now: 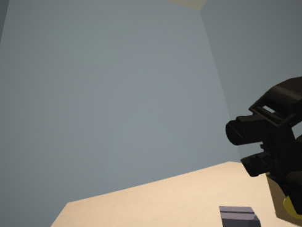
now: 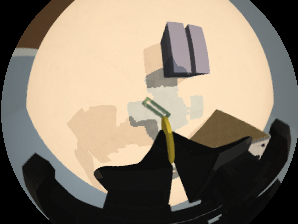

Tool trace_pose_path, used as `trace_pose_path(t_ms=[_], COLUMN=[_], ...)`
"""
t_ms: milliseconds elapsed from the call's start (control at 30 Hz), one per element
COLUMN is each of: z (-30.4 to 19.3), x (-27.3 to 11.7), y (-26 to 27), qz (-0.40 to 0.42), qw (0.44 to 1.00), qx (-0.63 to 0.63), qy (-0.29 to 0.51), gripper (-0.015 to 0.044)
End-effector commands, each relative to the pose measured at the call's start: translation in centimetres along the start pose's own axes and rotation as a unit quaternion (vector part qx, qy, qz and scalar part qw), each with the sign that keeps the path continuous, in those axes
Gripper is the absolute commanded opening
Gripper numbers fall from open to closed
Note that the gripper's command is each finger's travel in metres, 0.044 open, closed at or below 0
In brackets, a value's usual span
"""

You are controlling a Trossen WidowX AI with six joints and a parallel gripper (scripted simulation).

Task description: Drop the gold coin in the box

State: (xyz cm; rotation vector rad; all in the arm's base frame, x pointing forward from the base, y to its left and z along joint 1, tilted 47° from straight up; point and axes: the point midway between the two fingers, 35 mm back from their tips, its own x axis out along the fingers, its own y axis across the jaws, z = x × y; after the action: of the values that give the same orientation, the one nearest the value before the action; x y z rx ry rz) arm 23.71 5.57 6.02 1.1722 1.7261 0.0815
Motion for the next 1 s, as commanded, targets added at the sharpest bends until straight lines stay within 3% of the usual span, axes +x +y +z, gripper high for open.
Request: trace_pose_path(t_ms=[0, 967], z=[0.0, 6.5], x=[0.0, -0.4], y=[-0.1, -2.5], qz=[-0.002, -0.006], qw=[1.0, 1.0], qx=[0.01, 0.01], qy=[0.0, -0.007], gripper=[0.0, 0.0])
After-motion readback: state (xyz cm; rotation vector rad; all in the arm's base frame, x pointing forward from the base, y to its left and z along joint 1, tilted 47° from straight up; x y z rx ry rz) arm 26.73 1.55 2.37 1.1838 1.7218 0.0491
